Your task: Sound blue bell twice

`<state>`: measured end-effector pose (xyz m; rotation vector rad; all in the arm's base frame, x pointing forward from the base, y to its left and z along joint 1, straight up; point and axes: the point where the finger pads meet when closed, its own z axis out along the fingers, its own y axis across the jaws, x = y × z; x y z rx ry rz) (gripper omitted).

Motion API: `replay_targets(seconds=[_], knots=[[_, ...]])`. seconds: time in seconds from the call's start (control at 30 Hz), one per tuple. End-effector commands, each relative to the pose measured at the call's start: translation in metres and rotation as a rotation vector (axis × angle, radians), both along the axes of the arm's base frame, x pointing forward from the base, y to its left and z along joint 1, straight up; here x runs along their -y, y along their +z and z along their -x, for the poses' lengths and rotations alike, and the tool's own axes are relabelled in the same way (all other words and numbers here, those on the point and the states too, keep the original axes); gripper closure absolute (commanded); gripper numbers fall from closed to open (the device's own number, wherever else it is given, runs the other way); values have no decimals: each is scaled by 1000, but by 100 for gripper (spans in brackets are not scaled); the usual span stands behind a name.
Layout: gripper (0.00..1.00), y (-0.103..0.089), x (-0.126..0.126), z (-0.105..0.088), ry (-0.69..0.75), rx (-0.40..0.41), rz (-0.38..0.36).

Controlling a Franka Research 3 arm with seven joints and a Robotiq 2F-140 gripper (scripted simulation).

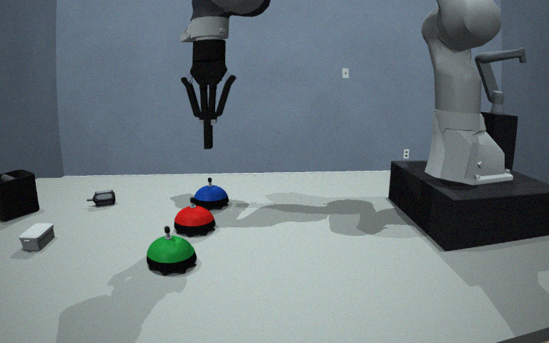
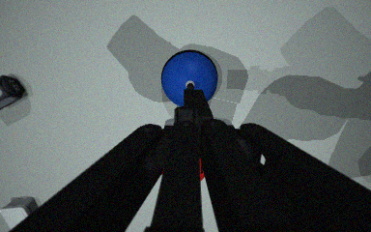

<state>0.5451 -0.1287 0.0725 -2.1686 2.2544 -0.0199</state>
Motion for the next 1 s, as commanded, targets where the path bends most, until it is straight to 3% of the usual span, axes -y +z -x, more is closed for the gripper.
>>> replay_targets(seconds=[0.0, 0.13, 0.57, 0.97], knots=[[90, -6, 0, 2, -56, -14, 4], [90, -12, -2, 3, -56, -14, 4], [90, -61, -1, 2, -56, -14, 4], [90, -70, -2, 6, -56, -14, 4]])
